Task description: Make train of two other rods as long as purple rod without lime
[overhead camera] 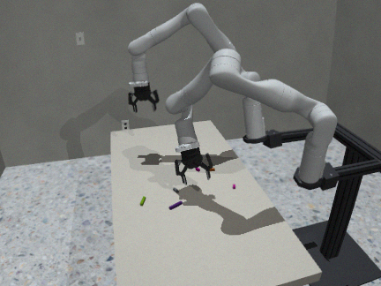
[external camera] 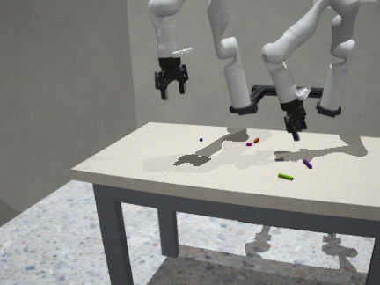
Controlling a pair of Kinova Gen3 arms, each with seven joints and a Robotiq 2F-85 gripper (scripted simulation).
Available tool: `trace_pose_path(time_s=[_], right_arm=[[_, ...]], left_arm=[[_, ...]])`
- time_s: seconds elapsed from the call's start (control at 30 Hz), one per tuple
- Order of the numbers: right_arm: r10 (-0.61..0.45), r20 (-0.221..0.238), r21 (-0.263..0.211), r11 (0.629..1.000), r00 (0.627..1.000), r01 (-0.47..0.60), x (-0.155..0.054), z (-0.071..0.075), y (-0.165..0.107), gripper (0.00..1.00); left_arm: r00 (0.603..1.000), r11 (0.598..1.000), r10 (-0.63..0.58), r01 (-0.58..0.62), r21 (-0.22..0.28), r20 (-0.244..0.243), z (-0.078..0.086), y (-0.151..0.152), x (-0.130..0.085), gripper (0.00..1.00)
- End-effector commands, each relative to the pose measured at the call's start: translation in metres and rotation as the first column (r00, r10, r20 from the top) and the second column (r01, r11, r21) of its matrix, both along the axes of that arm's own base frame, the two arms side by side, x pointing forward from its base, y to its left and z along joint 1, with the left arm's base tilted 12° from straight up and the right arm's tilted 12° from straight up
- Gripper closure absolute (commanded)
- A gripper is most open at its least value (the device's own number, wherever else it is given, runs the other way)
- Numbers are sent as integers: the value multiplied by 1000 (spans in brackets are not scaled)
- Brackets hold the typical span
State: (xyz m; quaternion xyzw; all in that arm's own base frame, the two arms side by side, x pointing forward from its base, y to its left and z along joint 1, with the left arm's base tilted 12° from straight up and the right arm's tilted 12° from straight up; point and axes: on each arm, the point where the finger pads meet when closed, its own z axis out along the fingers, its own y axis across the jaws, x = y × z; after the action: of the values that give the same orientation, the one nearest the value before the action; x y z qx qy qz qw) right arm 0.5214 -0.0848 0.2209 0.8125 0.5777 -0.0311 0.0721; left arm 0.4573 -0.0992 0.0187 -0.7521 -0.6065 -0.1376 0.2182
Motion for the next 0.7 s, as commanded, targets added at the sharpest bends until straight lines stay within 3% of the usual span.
trace_pose_path(time_s=[0.0,0.67], right_arm=[[-7,6,9,1000,1000,7,-3,3,-19,2],[21,-4,27,999,1000,-21,-33,8,-97,2]], left_arm=[[1000,1000,-7,7,-3,5,-1,-3,2,2],[1000,1000,-7,7,-3,5,-1,-3,2,2]])
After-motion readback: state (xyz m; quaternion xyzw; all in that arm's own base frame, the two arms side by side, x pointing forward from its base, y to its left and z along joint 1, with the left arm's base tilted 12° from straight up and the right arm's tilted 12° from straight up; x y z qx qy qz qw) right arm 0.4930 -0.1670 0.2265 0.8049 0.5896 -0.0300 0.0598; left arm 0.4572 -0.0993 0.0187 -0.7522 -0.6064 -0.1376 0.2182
